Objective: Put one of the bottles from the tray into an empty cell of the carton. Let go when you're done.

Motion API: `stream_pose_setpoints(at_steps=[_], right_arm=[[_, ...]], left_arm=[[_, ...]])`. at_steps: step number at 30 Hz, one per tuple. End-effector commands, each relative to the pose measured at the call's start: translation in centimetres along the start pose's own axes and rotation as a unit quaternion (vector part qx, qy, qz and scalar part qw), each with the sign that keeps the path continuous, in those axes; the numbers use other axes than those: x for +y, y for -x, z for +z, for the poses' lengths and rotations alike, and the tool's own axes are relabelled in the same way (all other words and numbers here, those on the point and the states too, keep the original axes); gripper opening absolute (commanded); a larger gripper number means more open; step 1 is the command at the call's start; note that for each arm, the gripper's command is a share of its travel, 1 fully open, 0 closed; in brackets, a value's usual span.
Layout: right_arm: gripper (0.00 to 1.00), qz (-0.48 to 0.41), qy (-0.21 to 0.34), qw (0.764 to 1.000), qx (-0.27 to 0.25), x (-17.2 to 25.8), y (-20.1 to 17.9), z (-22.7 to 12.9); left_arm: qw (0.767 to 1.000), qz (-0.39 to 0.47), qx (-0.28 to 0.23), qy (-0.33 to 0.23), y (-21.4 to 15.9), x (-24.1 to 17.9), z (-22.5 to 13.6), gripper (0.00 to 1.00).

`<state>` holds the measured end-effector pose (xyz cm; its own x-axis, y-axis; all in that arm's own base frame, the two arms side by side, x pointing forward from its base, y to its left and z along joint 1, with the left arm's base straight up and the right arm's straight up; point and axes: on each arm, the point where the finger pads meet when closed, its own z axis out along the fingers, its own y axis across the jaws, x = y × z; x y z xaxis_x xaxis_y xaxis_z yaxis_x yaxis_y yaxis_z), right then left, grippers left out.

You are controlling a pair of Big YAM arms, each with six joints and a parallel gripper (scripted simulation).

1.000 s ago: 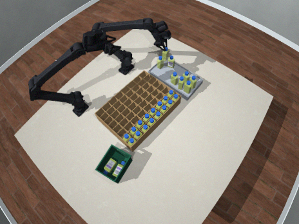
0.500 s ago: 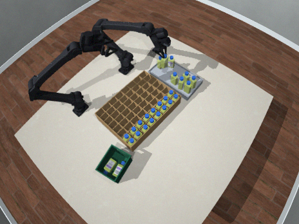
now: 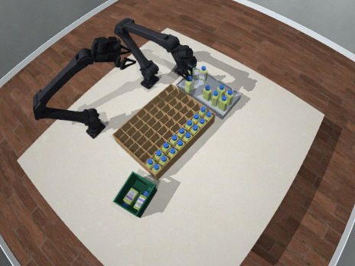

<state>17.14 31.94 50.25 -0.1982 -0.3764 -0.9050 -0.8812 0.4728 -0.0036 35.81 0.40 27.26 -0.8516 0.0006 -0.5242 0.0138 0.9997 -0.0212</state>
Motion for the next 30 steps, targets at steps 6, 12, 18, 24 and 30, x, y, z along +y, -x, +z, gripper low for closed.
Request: stream_pose_setpoints(at_steps=[6, 12, 18, 24, 30], right_arm=[[1.00, 0.014, -0.017, 1.000, -0.012, -1.3, 3.0, -4.4], [1.00, 0.017, -0.023, 1.000, 0.003, -1.7, 2.4, -5.8], [1.00, 0.019, -0.028, 0.999, 0.021, -2.0, 1.7, -7.0], [1.00, 0.021, -0.031, 0.999, 0.037, -2.2, 1.2, -7.4], [1.00, 0.025, -0.036, 0.998, 0.051, -2.4, 0.5, -9.0]], left_arm=[[0.999, 0.012, -0.037, -0.025, 2.0, -7.5, 0.0, 0.22], [0.998, 0.032, -0.036, -0.042, 0.7, -12.2, 0.6, 0.22], [0.996, 0.049, -0.046, -0.064, -0.5, -17.1, 0.2, 0.22], [0.994, 0.061, -0.050, -0.078, -1.9, -20.2, 0.0, 0.22], [0.990, 0.078, -0.056, -0.101, -4.4, -24.6, -0.7, 0.22]])
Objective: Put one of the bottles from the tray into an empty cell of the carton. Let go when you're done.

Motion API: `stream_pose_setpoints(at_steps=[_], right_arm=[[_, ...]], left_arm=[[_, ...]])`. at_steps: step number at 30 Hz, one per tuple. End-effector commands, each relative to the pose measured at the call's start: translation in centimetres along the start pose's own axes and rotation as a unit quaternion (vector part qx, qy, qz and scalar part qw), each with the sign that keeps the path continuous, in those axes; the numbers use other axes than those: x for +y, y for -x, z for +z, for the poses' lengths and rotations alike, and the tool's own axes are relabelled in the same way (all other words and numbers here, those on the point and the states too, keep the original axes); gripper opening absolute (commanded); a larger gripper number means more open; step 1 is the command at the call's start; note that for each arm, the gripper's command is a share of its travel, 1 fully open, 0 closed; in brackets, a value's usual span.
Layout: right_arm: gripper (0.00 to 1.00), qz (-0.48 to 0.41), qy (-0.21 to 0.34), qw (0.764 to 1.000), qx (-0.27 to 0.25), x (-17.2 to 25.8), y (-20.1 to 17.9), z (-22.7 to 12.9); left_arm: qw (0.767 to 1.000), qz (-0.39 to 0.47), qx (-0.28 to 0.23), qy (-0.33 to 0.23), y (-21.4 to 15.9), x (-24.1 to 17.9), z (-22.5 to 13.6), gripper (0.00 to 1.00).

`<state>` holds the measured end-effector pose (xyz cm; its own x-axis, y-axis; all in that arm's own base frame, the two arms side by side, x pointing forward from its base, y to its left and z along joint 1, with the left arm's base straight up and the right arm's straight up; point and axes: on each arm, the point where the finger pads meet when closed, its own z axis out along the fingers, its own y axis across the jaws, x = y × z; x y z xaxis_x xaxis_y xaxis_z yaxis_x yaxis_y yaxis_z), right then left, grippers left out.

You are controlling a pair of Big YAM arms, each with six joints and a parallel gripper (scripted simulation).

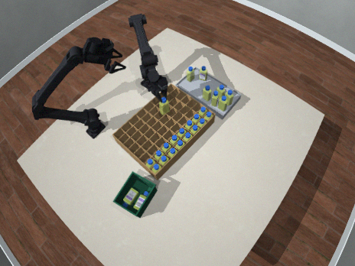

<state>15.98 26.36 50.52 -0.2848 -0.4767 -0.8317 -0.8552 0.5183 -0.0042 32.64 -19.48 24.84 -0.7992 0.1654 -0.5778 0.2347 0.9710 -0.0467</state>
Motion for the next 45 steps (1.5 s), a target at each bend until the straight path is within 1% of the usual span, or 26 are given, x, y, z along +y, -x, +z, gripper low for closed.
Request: stream_pose_setpoints(at_steps=[1, 5, 7, 12, 14, 16, 22, 24, 27, 33, 36, 38, 39, 41, 45], right_arm=[[1.00, 0.014, -0.013, 1.000, -0.021, -1.0, 1.8, -4.4], [1.00, 0.016, -0.016, 1.000, -0.009, -1.2, 1.2, -5.2], [1.00, 0.016, -0.016, 1.000, -0.009, -1.2, 1.2, -5.2], [1.00, 0.019, -0.020, 1.000, 0.010, -1.4, 0.4, -5.9], [1.00, 0.020, -0.022, 0.999, 0.015, -1.5, 0.1, -6.3], [1.00, 0.021, -0.024, 0.999, 0.020, -1.5, -0.2, -6.8], [1.00, 0.024, -0.028, 0.999, 0.035, -1.7, -1.1, -7.9], [1.00, 0.024, -0.028, 0.999, 0.035, -1.7, -1.1, -7.9], [1.00, 0.024, -0.028, 0.998, 0.041, -1.7, -1.2, -7.3], [1.00, 0.024, -0.028, 0.998, 0.041, -1.7, -1.2, -7.3], [1.00, 0.024, -0.028, 0.998, 0.041, -1.7, -1.2, -7.3], [1.00, 0.024, -0.028, 0.998, 0.041, -1.7, -1.2, -7.3], [1.00, 0.024, -0.028, 0.998, 0.041, -1.7, -1.2, -7.3], [1.00, 0.024, -0.028, 0.998, 0.041, -1.7, -1.2, -7.3], [1.00, 0.024, -0.028, 0.998, 0.041, -1.7, -1.2, -7.3]], left_arm=[[0.999, -0.004, -0.033, -0.031, 0.2, -5.7, -1.0, 0.22], [0.998, 0.005, -0.040, -0.049, -1.0, -9.0, -1.5, 0.22], [0.998, 0.005, -0.040, -0.049, -1.0, -9.0, -1.5, 0.22], [0.996, 0.017, -0.045, -0.072, -3.0, -12.7, -2.5, 0.22], [0.995, 0.020, -0.049, -0.082, -3.5, -14.3, -3.3, 0.22], [0.993, 0.019, -0.061, -0.100, -3.2, -16.3, -4.8, 0.22], [0.989, 0.032, -0.063, -0.128, -6.3, -20.3, -6.8, 0.22], [0.989, 0.032, -0.063, -0.128, -6.3, -20.3, -6.8, 0.22], [0.988, 0.047, -0.057, -0.135, -8.2, -21.6, -7.6, 0.22], [0.984, 0.068, 0.000, -0.162, -12.2, -23.7, -9.9, 0.22], [0.984, 0.061, 0.025, -0.164, -13.8, -24.3, -10.9, 0.22], [0.986, 0.048, 0.042, -0.155, -14.5, -23.9, -10.9, 0.22], [0.987, 0.043, 0.049, -0.146, -15.1, -23.1, -10.6, 0.22], [0.987, 0.043, 0.049, -0.146, -15.1, -23.1, -10.6, 0.22], [0.992, 0.020, 0.055, -0.114, -16.0, -20.2, -10.6, 0.22]])
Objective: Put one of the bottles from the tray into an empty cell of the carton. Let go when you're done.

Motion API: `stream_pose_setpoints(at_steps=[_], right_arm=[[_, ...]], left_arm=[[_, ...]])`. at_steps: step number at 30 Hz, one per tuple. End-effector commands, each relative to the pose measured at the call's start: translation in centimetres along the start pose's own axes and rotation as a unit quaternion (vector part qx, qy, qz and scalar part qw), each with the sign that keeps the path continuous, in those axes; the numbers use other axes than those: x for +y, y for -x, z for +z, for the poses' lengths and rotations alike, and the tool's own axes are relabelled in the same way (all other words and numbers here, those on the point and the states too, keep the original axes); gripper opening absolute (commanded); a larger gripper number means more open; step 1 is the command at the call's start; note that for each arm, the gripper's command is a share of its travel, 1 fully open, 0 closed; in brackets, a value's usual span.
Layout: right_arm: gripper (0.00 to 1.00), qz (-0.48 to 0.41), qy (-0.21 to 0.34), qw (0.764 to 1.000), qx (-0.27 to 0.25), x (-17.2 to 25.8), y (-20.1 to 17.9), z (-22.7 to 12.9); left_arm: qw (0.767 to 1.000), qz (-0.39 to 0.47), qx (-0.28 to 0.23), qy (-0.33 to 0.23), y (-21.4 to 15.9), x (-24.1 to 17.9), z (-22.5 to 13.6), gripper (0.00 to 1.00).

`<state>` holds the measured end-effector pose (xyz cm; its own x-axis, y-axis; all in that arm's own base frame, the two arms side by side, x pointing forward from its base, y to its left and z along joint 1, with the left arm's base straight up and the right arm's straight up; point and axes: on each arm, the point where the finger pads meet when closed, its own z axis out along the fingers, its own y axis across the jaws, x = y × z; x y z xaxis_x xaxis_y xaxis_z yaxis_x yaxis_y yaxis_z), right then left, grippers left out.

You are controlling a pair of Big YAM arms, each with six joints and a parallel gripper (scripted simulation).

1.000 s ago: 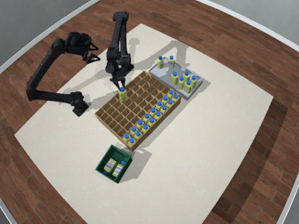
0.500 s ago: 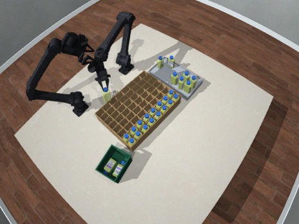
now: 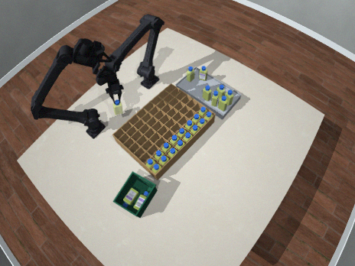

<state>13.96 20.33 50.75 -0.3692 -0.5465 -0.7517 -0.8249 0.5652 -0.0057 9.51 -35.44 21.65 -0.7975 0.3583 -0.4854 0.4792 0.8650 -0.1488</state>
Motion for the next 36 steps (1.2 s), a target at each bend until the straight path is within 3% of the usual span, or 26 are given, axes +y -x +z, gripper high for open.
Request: stream_pose_setpoints(at_steps=[1, 11, 14, 23, 36], right_arm=[[1.00, 0.008, -0.004, 1.000, -0.024, -0.4, 1.8, -2.3], [1.00, 0.008, -0.004, 1.000, -0.024, -0.4, 1.8, -2.3], [1.00, 0.008, -0.004, 1.000, -0.024, -0.4, 1.8, -2.3], [1.00, 0.008, -0.004, 1.000, -0.024, -0.4, 1.8, -2.3], [1.00, 0.008, -0.004, 1.000, -0.024, -0.4, 1.8, -2.3]], left_arm=[[0.997, -0.070, -0.016, 0.006, 0.9, 0.7, -3.5, 0.22], [0.987, -0.124, -0.014, 0.101, -2.7, 7.4, -3.8, 0.22], [0.986, -0.132, -0.019, 0.103, -2.4, 7.6, -4.4, 0.22], [0.969, -0.167, -0.038, 0.178, -4.4, 13.3, -5.2, 0.22], [0.974, -0.137, -0.059, 0.172, -2.8, 13.6, -5.2, 0.22]])
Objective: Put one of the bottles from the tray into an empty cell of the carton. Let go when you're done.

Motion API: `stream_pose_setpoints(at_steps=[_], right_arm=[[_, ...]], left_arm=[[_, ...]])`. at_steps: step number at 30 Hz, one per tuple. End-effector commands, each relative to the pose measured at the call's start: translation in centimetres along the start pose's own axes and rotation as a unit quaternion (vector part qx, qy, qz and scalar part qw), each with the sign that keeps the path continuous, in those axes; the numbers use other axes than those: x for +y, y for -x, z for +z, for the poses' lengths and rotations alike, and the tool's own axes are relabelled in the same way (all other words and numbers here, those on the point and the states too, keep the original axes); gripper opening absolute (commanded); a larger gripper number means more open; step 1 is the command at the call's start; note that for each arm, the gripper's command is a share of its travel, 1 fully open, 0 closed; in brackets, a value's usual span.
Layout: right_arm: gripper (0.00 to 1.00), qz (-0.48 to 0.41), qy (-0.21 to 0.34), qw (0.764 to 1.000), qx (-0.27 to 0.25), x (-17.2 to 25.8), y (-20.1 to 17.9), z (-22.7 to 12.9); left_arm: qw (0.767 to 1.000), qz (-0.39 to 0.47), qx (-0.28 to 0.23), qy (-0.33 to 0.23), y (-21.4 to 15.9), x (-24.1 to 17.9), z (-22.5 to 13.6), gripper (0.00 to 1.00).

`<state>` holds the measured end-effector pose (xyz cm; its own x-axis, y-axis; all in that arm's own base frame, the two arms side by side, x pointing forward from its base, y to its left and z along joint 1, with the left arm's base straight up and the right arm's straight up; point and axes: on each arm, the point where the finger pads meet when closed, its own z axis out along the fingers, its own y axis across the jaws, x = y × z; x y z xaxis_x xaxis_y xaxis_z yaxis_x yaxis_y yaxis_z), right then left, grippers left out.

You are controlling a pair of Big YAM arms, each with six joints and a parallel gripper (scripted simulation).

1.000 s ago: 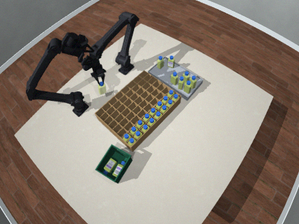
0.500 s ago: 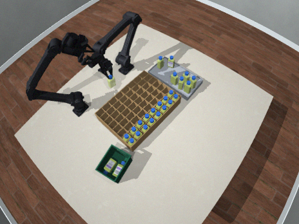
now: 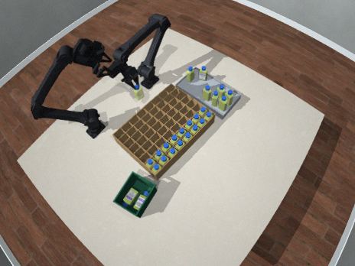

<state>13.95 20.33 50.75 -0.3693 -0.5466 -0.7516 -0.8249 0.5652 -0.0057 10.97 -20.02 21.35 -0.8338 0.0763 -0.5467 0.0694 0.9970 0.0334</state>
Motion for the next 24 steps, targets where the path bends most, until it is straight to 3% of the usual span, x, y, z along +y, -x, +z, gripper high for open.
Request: stream_pose_setpoints(at_steps=[1, 24], right_arm=[[1.00, 0.008, -0.004, 1.000, -0.024, -0.4, 1.8, -2.3], [1.00, 0.008, -0.004, 1.000, -0.024, -0.4, 1.8, -2.3]], left_arm=[[1.000, -0.003, -0.012, -0.022, 2.0, -0.8, -0.8, 0.22], [0.999, -0.008, -0.018, -0.025, 7.6, -1.4, 1.7, 0.22]])
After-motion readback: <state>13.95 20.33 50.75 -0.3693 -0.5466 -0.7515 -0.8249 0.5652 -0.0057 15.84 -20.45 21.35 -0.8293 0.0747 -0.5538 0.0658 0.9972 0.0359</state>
